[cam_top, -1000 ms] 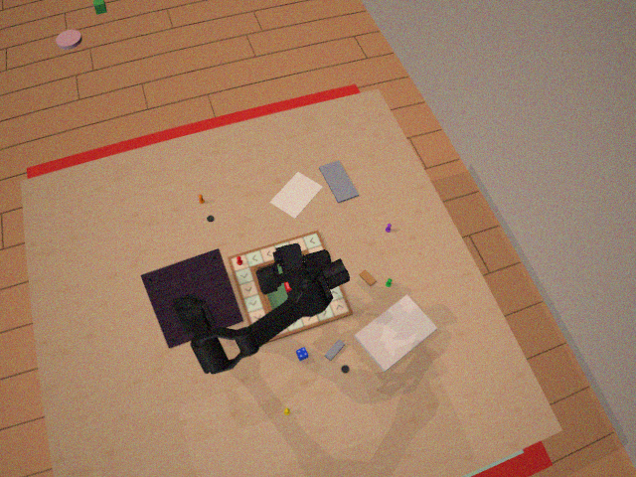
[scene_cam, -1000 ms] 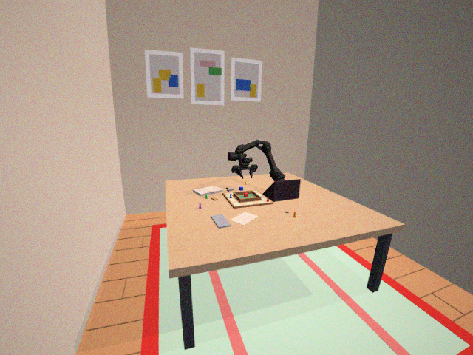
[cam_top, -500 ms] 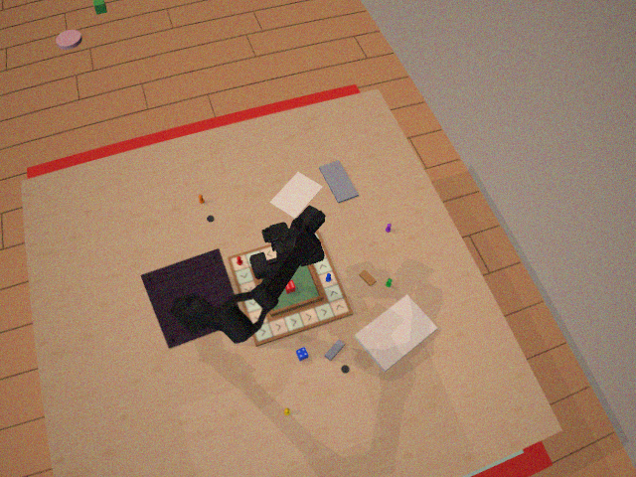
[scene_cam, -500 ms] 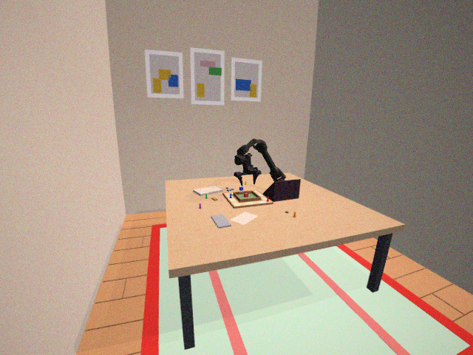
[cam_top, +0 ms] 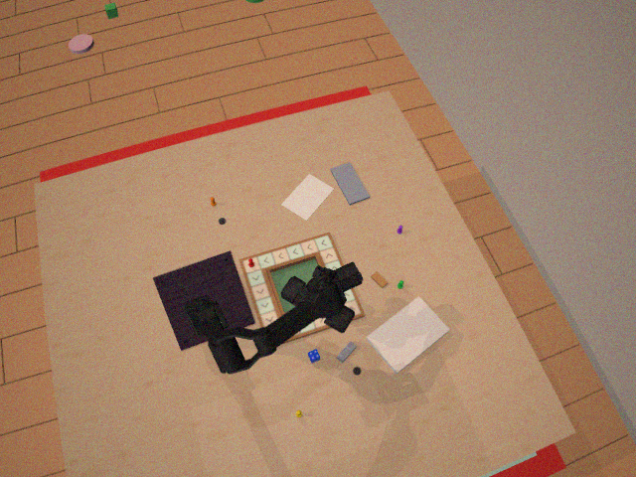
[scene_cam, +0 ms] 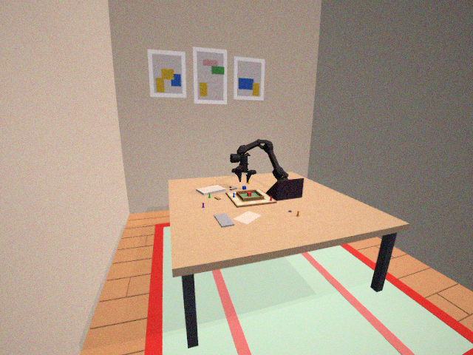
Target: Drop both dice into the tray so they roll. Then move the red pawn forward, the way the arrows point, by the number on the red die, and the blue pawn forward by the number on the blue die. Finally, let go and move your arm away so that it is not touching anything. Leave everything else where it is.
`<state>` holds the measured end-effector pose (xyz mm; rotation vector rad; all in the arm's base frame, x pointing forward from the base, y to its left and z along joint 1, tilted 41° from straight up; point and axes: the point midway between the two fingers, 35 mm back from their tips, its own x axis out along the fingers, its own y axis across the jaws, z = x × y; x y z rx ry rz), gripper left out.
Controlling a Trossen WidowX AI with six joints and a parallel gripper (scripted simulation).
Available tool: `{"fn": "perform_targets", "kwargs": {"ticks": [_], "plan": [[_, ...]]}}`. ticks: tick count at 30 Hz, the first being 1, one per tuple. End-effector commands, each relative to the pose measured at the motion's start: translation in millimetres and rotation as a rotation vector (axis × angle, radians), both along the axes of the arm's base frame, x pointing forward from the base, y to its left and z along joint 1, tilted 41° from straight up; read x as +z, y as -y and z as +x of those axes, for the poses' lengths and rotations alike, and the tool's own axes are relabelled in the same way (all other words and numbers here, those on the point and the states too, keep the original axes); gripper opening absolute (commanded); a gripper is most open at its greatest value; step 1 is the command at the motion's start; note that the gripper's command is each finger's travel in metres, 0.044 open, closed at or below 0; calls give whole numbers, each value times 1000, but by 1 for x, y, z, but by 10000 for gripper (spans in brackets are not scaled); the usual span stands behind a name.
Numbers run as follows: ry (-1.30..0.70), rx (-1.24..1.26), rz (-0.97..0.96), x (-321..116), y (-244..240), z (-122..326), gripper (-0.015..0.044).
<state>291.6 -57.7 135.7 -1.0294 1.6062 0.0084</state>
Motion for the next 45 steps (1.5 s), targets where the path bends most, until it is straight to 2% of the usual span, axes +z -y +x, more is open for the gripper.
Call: {"fn": "perform_targets", "kwargs": {"ticks": [1, 4, 12, 45], "plan": [[280, -363, -31, 31, 56, -25, 275], [366, -468, -44, 41, 71, -35, 275], [366, -468, -45, 43, 73, -39, 275], [367, -468, -47, 0, 112, -36, 275]]}}
